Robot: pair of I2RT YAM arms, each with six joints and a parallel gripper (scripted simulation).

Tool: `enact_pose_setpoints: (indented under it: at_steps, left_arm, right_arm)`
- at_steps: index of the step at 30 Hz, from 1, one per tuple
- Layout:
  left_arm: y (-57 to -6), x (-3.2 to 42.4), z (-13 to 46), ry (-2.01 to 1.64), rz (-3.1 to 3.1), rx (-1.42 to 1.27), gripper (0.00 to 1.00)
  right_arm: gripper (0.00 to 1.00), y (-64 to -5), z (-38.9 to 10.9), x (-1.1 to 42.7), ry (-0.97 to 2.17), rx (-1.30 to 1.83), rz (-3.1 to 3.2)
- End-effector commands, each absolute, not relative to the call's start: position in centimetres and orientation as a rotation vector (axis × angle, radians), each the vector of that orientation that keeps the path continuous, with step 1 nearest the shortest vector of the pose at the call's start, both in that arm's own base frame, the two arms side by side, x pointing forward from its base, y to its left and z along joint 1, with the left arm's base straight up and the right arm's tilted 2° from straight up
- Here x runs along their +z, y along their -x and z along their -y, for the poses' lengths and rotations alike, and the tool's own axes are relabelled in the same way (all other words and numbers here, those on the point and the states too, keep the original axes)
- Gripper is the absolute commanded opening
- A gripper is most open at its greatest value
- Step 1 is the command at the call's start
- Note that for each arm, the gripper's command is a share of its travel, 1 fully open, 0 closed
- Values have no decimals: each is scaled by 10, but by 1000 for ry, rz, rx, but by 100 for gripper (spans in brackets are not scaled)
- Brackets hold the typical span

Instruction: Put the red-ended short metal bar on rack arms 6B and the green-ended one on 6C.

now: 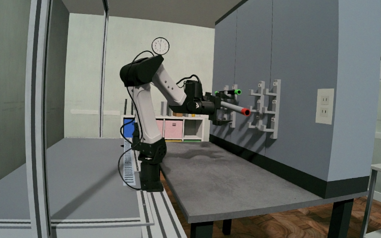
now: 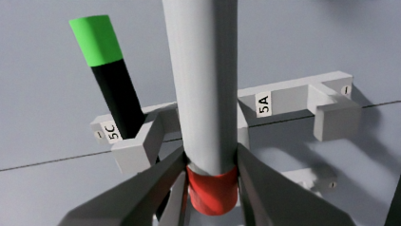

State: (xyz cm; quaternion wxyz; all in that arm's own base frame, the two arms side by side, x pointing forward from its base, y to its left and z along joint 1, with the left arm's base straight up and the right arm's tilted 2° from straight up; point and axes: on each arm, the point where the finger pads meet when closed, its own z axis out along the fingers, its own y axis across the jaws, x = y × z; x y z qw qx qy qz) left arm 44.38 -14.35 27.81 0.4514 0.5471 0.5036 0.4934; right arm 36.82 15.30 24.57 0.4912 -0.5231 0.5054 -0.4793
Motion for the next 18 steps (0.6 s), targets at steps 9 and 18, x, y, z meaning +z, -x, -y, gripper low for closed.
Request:
enact_pose_setpoints:
  at_steps: [9,18]
  left_arm:
    - [-451,314,147,-1208,-1210,1209,0]
    - [-451,314,147,-1208,-1210,1209,0]
  right_arm:
    - [100,-369,-160,254,1235,-1170,-1233]
    - [100,-368,-165,255,1235,-1170,-1233]
